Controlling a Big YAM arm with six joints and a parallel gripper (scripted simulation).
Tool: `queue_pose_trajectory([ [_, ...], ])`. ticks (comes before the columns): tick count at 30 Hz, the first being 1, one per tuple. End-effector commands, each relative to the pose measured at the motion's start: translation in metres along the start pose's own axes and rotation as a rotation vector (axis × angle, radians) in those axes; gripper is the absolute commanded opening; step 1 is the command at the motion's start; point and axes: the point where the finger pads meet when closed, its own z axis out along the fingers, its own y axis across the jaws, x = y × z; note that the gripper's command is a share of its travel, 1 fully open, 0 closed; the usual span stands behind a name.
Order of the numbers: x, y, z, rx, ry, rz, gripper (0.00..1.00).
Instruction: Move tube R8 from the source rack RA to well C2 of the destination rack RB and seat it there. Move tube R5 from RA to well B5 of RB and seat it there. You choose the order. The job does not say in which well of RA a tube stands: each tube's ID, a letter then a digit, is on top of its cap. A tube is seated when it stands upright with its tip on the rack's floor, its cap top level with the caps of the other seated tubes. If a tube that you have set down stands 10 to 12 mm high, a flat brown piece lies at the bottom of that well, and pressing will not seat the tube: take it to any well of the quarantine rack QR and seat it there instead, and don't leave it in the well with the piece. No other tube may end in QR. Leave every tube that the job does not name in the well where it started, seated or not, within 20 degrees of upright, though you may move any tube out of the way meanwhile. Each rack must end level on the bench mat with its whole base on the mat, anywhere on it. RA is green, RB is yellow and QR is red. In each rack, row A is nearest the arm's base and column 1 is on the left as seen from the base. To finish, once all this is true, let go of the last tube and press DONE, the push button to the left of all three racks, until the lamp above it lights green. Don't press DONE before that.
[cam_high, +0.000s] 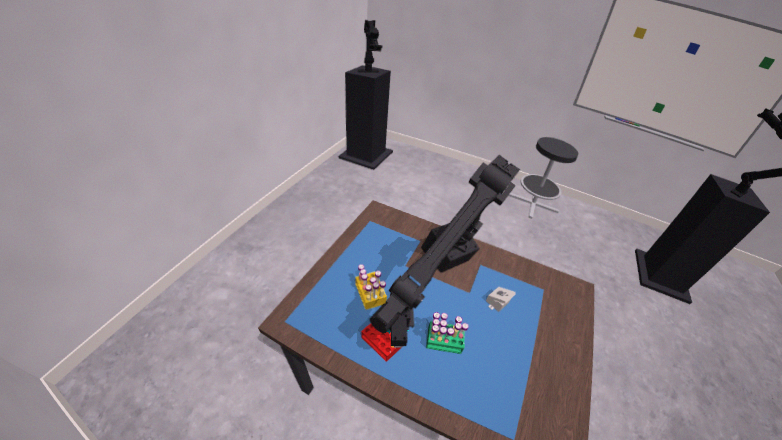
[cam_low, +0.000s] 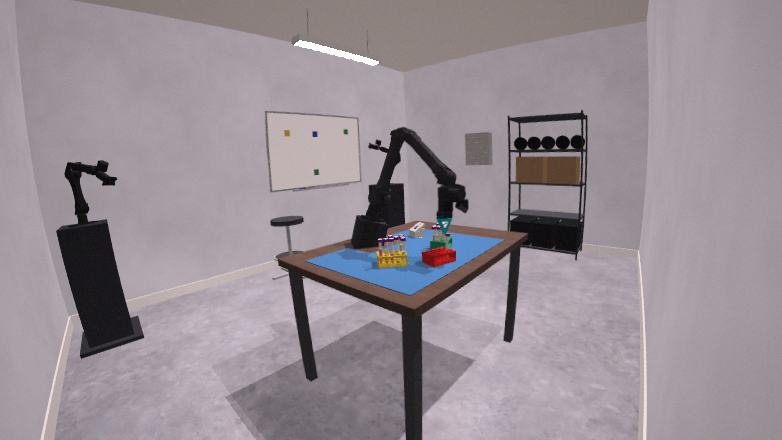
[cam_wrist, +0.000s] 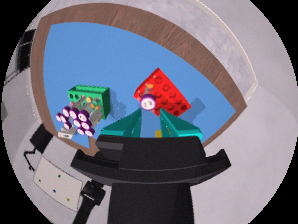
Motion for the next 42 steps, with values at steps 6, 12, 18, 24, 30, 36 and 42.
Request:
queue_pose_trajectory([
  [6,-0.020,-0.014,-0.054,0.051,-0.061,-0.019,0.30],
  [12,-0.015,-0.006,-0.064,0.038,-0.048,-0.023,0.30],
  [18,-0.018,-0.012,-0.081,0.050,-0.061,-0.020,0.30],
  [24,-0.008,-0.002,-0.084,0.027,-0.036,-0.018,0.30],
  [30,0.023,0.001,-0.077,0.030,-0.041,0.143,0.30],
  [36,0.049,0.006,-0.075,0.027,-0.042,0.276,0.30],
  [42,0.088,0.014,-0.073,0.024,-0.042,0.476,0.30],
])
